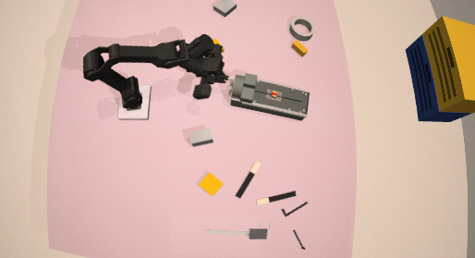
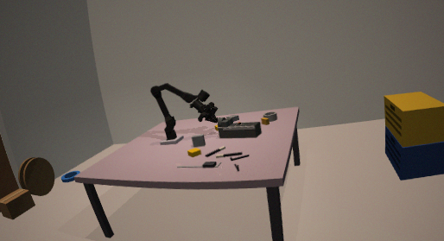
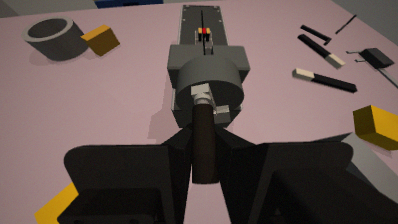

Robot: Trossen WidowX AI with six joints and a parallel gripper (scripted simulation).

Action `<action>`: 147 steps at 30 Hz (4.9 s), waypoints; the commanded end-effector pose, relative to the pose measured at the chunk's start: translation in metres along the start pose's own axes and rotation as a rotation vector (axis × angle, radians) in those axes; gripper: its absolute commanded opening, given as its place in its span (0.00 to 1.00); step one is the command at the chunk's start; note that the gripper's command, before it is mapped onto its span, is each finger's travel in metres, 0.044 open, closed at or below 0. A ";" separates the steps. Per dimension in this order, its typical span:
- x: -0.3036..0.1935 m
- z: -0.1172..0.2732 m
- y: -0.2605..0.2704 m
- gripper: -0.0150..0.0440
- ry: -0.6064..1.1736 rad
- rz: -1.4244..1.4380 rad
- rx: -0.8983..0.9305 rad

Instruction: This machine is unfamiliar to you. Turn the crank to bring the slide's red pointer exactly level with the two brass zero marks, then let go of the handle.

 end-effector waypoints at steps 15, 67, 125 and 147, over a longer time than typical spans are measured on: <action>0.000 0.000 -0.001 0.25 -0.002 0.003 -0.006; 0.035 0.035 -0.004 1.00 0.000 0.000 0.000; 0.133 -0.057 -0.060 1.00 0.067 0.149 0.185; 0.133 -0.057 -0.060 0.69 0.067 0.149 0.185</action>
Point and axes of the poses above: the point midway between the two fingers, 35 mm back from their tips, its own z axis back along the fingers, its own y axis across the jaws, x = y × z, the point moved 10 cm from there along z, back along the fingers, and after that the axes turned 7 degrees about z, right-handed, at the moved point
